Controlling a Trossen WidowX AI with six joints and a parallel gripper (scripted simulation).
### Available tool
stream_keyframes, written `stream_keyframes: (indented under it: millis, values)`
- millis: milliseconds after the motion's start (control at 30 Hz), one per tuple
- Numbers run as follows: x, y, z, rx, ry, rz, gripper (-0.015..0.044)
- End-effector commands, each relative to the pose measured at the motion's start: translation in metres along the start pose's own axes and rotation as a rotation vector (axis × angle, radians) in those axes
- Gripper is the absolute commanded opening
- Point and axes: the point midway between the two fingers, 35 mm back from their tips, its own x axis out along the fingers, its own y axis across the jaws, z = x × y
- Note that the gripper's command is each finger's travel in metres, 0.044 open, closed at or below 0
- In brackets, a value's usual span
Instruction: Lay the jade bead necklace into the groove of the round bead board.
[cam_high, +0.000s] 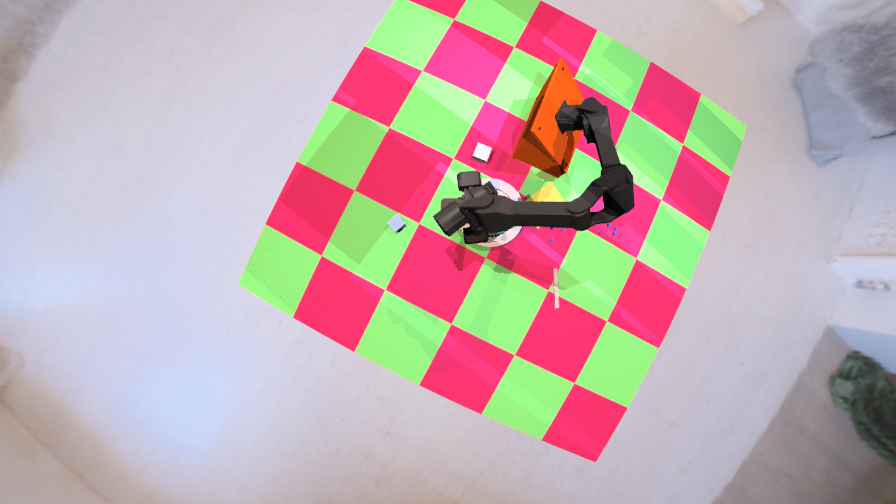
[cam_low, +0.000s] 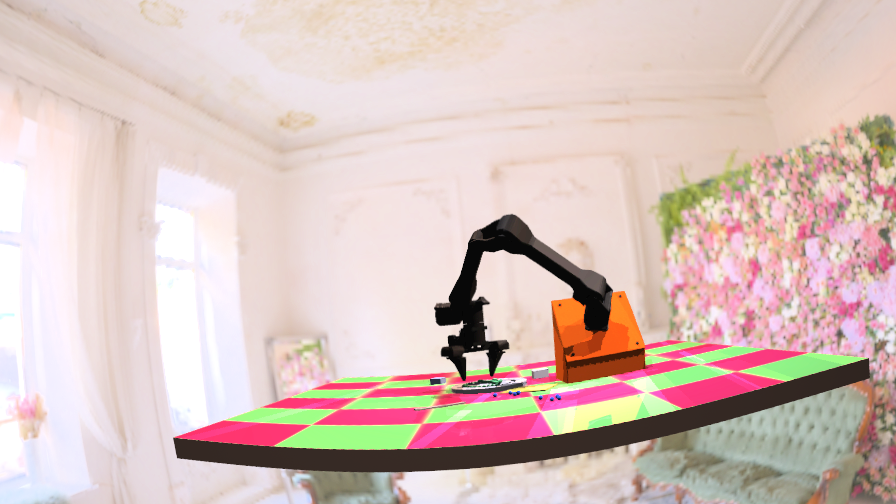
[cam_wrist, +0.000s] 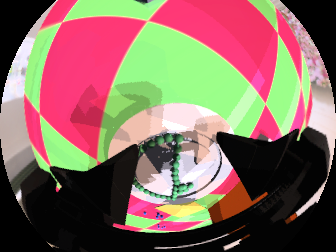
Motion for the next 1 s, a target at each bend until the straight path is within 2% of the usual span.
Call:
stream_keyframes:
  millis: [0,233,433,967]
  values:
    - [-0.005,0.004,-0.015,-0.281,0.001,-0.005,0.0309]
    - [-0.016,0.013,-0.049,-1.009,0.004,-0.004,0.0125]
    - [-0.023,0.016,-0.079,-1.599,0.006,-0.002,0.012]
    - [-0.03,0.016,-0.119,-2.456,0.009,0.006,0.012]
